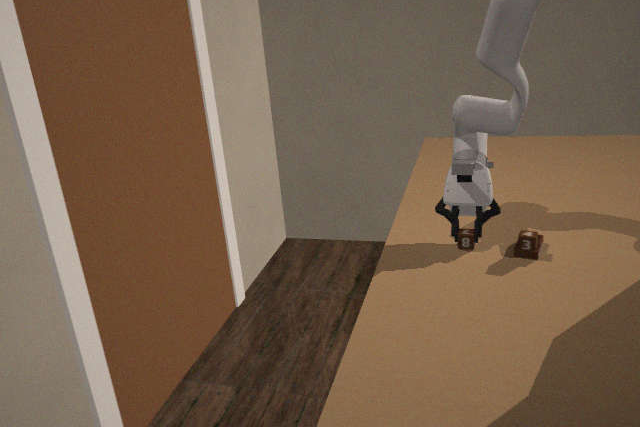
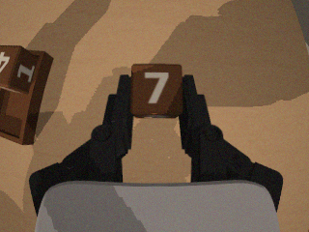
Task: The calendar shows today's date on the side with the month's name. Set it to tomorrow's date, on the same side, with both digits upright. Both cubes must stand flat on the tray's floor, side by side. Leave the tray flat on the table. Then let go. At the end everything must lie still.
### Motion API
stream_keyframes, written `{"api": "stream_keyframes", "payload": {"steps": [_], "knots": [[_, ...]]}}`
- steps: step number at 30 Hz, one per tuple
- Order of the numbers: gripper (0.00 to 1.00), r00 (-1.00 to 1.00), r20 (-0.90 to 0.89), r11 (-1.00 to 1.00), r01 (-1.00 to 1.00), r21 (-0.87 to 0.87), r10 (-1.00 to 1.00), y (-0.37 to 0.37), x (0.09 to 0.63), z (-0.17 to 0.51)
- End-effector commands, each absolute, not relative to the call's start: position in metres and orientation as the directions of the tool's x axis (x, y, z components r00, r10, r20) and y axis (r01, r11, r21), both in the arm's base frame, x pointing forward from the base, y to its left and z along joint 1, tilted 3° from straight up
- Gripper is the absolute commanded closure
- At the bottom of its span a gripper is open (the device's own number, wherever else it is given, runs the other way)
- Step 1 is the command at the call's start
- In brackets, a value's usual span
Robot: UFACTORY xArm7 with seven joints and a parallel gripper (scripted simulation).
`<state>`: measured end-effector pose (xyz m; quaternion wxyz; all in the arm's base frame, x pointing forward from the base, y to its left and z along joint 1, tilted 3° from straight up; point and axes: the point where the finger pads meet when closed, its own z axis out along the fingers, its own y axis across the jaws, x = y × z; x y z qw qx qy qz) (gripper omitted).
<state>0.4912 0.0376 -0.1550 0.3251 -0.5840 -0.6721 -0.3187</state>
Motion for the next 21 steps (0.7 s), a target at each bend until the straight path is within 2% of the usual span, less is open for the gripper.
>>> {"api": "stream_keyframes", "payload": {"steps": [1,13,14,16,17,21], "knots": [[0.71,-0.11,0.808,0.115,0.992,0.052,0.578,0.0372,0.4929,-0.1536],[0.71,-0.11,0.808,0.115,0.992,0.052,0.578,0.0372,0.4929,-0.1536],[0.67,-0.11,0.808,0.115,0.992,0.052,0.578,0.0372,0.4929,-0.1536],[0.67,-0.11,0.808,0.115,0.992,0.052,0.578,0.0372,0.4929,-0.1536],[0.63,-0.11,0.808,0.115,0.992,0.052,0.578,0.0372,0.4929,-0.1536],[0.63,-0.11,0.808,0.115,0.992,0.052,0.578,0.0372,0.4929,-0.1536]]}}
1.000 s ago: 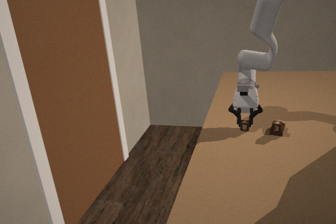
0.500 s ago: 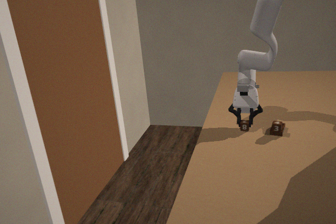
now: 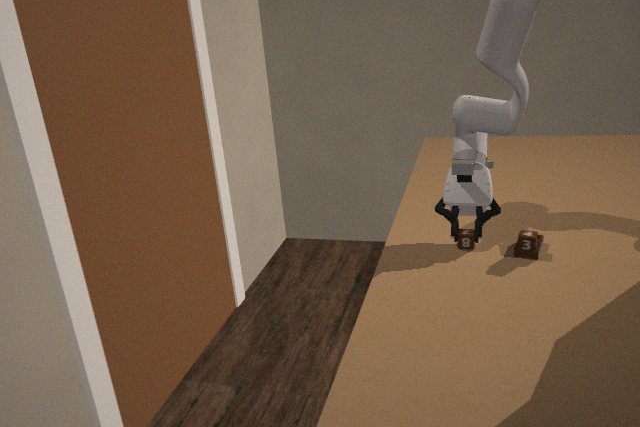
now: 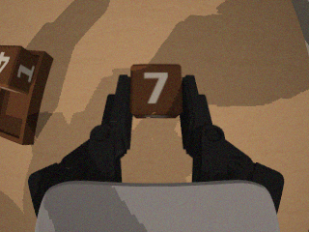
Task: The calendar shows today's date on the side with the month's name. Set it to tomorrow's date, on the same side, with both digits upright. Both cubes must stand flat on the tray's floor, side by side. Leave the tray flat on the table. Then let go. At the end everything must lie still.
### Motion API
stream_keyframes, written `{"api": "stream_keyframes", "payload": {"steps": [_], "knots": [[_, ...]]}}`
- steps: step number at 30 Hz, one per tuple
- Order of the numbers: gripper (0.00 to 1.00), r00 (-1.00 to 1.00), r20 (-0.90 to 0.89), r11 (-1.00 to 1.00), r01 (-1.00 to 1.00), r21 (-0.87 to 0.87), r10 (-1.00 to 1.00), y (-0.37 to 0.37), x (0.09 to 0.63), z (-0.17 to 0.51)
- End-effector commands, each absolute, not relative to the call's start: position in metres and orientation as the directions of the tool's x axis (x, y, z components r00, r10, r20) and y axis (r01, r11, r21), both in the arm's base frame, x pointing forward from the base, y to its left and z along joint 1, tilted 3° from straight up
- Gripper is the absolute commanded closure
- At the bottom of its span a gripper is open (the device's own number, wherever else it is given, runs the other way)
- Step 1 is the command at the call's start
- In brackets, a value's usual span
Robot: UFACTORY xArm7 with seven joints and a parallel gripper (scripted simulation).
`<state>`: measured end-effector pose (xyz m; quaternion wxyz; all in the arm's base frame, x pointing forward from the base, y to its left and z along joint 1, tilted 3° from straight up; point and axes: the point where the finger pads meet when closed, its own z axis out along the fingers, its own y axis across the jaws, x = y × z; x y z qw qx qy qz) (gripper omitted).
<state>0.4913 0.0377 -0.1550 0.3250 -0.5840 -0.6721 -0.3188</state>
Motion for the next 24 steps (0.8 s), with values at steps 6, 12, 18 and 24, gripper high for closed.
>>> {"api": "stream_keyframes", "payload": {"steps": [6,12,18,24], "knots": [[0.55,-0.11,0.808,0.115,0.992,0.052,0.578,0.0372,0.4929,-0.1536],[0.29,-0.11,0.808,0.115,0.992,0.052,0.578,0.0372,0.4929,-0.1536],[0.29,-0.11,0.808,0.115,0.992,0.052,0.578,0.0372,0.4929,-0.1536],[0.29,-0.11,0.808,0.115,0.992,0.052,0.578,0.0372,0.4929,-0.1536]]}}
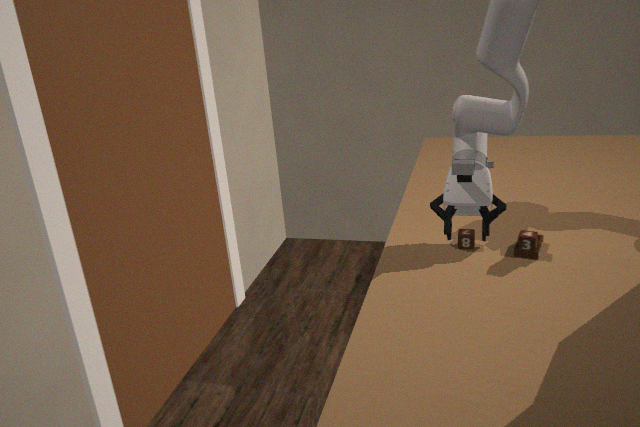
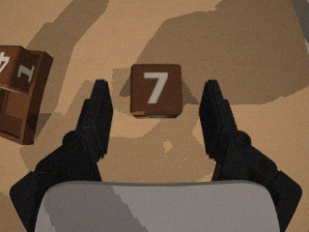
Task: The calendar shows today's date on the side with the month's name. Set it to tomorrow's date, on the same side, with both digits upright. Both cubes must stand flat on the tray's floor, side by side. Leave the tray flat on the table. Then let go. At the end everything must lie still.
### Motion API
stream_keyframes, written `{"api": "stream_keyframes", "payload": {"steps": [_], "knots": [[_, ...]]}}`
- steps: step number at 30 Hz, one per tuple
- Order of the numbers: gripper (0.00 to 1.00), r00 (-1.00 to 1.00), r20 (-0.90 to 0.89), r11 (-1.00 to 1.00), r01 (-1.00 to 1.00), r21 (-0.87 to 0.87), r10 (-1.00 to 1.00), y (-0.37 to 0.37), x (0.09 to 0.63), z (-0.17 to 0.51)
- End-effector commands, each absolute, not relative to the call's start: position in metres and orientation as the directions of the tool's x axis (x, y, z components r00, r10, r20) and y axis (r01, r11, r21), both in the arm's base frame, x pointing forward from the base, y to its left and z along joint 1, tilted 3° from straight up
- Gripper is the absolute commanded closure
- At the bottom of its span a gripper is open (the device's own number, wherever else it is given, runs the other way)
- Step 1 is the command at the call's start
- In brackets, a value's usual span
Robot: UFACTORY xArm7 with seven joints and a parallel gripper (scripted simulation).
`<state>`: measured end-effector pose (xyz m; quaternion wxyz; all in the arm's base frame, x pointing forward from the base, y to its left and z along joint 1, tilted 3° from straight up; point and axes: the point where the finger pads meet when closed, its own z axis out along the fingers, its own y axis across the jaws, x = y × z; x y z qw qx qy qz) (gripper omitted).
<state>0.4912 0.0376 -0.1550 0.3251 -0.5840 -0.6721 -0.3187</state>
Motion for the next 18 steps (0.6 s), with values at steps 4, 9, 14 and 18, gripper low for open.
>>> {"api": "stream_keyframes", "payload": {"steps": [4,9,14,18], "knots": [[0.29,-0.11,0.808,0.115,0.992,0.052,0.578,0.037,0.493,-0.153],[0.29,-0.11,0.808,0.115,0.992,0.052,0.578,0.037,0.493,-0.152],[0.29,-0.11,0.808,0.115,0.992,0.052,0.578,0.037,0.492,-0.145],[0.29,-0.11,0.808,0.115,0.992,0.052,0.578,0.037,0.492,-0.134]]}}
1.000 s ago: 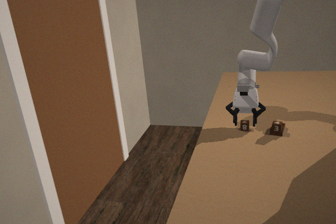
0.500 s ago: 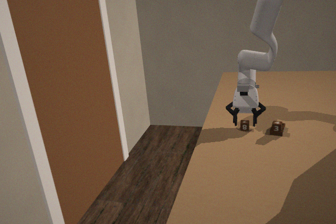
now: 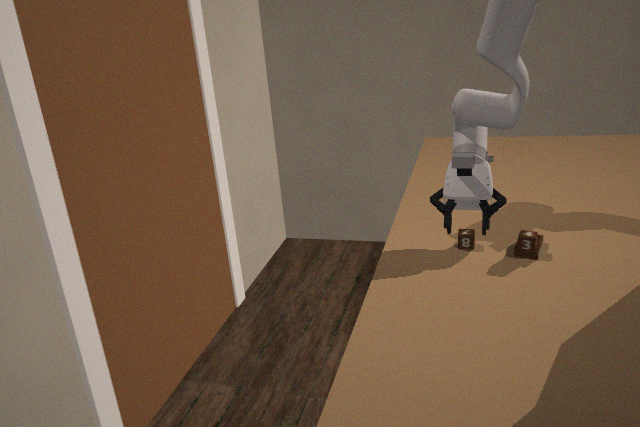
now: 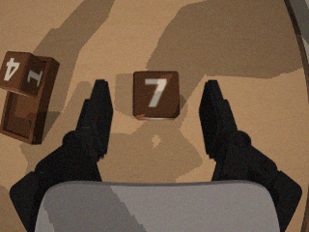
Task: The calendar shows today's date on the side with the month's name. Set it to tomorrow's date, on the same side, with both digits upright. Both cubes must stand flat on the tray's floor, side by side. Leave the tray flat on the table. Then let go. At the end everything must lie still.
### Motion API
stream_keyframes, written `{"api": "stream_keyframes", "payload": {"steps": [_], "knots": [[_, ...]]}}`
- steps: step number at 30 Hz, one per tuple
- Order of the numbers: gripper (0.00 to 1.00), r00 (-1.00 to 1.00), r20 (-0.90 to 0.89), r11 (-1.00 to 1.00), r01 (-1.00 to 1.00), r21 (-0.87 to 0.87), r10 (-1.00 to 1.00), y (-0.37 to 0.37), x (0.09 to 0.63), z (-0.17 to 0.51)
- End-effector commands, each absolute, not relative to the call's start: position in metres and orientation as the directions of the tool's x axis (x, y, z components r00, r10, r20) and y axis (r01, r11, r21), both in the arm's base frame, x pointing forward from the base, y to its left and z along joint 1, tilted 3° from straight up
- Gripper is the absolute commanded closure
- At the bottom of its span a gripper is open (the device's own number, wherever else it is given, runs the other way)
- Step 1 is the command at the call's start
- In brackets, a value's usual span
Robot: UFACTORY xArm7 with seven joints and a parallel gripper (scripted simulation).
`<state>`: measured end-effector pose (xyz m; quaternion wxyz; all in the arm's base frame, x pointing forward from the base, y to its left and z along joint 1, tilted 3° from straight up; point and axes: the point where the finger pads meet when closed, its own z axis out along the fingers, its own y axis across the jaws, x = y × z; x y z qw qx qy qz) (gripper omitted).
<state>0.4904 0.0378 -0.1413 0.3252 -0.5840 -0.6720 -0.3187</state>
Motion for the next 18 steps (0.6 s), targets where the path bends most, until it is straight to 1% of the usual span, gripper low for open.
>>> {"api": "stream_keyframes", "payload": {"steps": [1,18], "knots": [[0.29,-0.11,0.808,0.115,0.992,0.052,0.578,0.037,0.492,-0.13],[0.29,-0.11,0.808,0.115,0.992,0.052,0.578,0.038,0.489,-0.088]]}}
